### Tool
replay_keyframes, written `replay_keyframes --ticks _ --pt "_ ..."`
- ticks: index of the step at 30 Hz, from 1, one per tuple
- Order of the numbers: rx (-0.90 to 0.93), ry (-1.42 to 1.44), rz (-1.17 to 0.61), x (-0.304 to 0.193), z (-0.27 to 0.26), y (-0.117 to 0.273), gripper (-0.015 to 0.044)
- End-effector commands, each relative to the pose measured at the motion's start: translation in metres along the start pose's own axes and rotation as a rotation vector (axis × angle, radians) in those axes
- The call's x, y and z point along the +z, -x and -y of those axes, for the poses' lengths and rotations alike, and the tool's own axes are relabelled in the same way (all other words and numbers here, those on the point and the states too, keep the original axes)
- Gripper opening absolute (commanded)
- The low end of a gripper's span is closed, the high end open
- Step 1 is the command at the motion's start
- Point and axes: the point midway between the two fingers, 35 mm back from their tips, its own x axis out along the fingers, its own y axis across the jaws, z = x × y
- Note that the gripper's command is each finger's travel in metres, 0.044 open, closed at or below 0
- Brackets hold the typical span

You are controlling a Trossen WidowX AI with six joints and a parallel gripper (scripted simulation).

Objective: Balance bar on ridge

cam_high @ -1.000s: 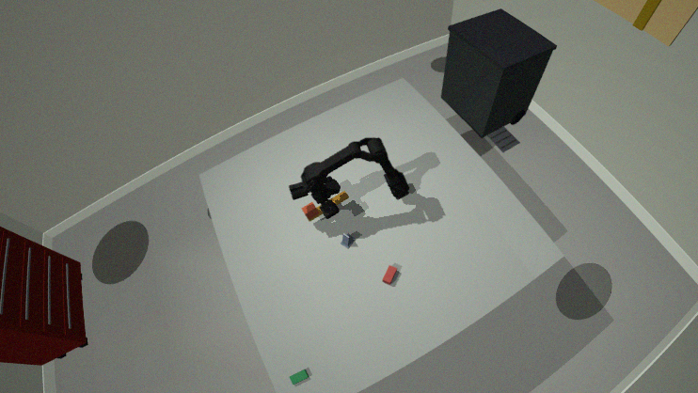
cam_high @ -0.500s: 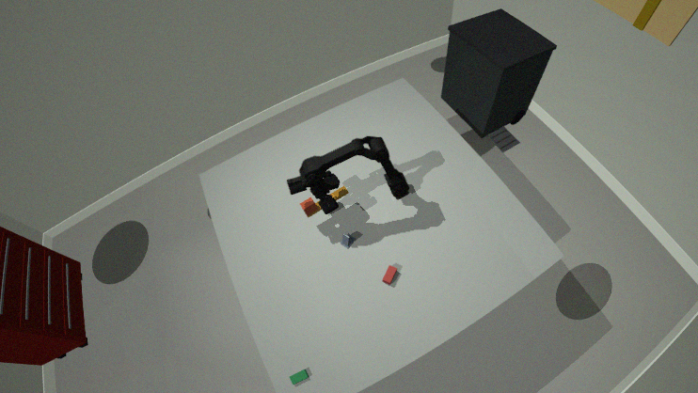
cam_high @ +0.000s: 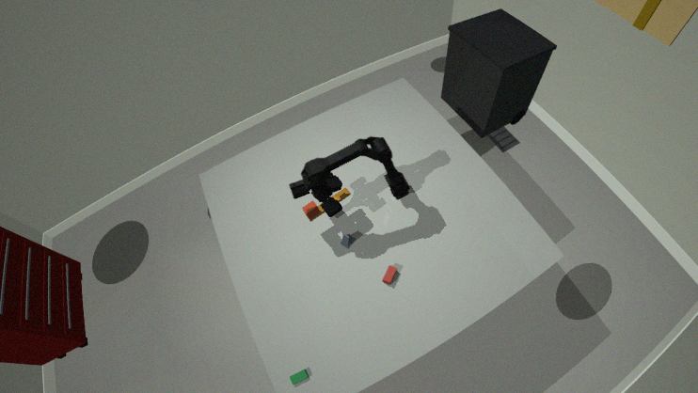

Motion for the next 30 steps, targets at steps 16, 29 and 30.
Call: replay_keyframes --ticks 16,29,30 --pt "-0.002 0.164 -0.008 0.005 0.074 0.004 0.0000" --pt "-0.007 0.292 -0.007 0.019 0.122 0.004 0.0000" --pt "-0.007 0.303 -0.007 0.021 0.125 0.004 0.0000"
